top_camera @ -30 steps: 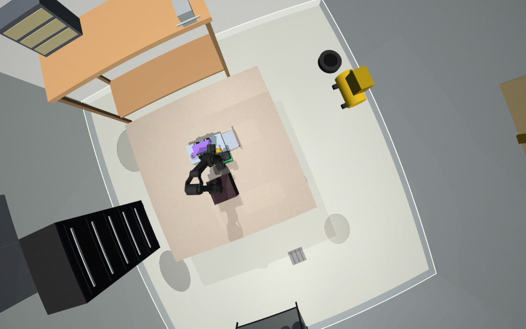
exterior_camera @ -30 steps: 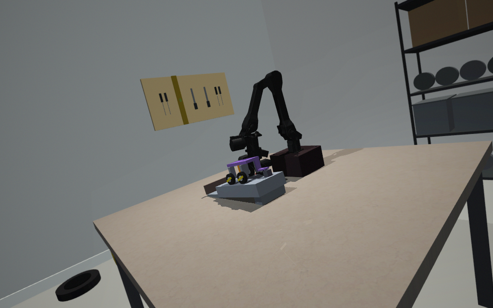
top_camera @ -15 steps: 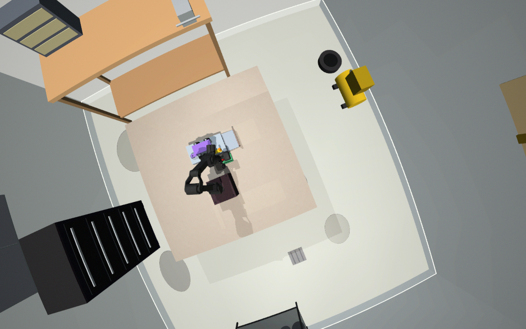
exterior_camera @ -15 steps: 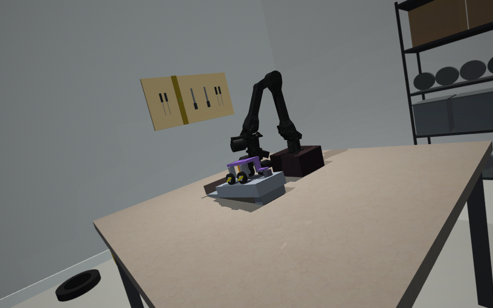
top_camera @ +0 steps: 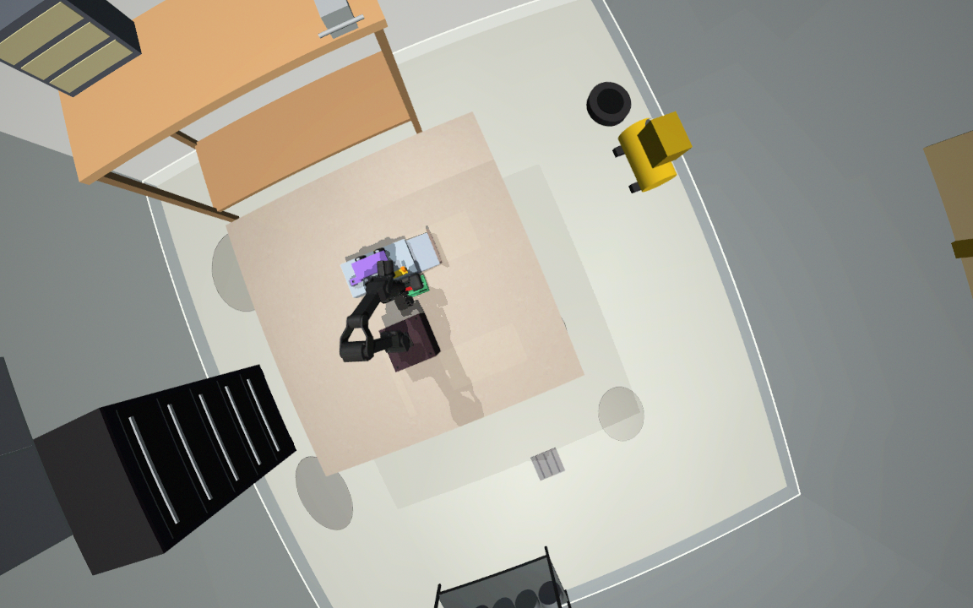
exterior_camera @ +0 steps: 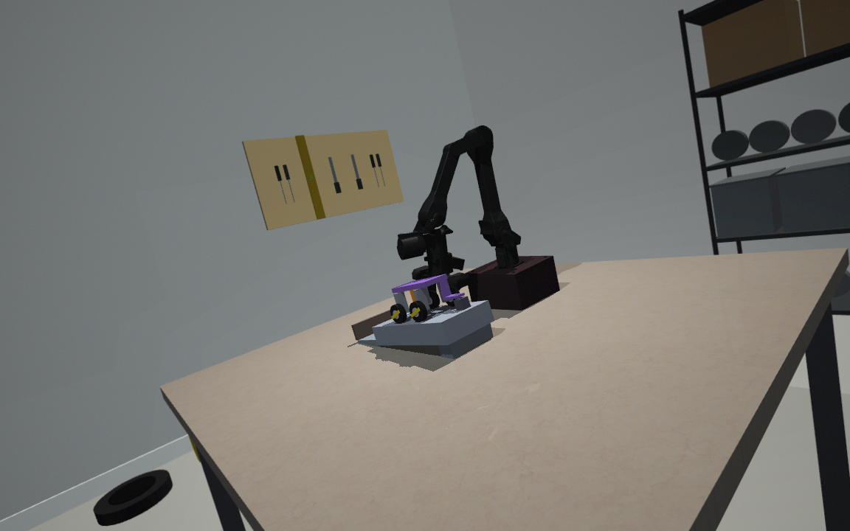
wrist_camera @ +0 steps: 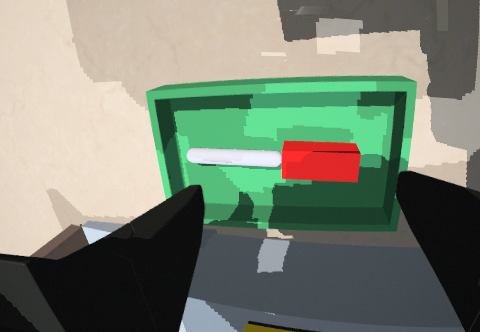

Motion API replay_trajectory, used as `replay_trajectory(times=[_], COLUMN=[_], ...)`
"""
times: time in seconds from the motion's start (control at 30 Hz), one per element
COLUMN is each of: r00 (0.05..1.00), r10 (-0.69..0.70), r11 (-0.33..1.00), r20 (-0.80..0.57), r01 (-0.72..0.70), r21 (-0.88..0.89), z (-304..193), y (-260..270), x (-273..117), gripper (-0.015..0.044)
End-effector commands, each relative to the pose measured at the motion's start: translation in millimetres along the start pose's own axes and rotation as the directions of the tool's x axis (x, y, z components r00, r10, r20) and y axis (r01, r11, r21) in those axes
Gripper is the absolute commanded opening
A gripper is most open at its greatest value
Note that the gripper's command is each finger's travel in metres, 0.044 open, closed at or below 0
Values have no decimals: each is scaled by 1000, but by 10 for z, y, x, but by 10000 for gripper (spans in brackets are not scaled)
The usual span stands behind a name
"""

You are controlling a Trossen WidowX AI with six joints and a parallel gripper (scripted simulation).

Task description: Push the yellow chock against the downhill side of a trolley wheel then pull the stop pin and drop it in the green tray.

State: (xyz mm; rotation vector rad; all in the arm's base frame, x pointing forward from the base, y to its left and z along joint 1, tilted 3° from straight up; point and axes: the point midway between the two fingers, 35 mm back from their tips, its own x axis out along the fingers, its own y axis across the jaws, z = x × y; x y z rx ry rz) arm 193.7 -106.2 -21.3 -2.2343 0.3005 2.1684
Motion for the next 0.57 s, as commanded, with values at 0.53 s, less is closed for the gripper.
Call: replay_trajectory(times=[0.53], r00=[1000], r10=[4], r11=[1000], r20=[-3], r01=[-4], r21=[0], z=[-13], y=[116], x=[-624], gripper=[440])
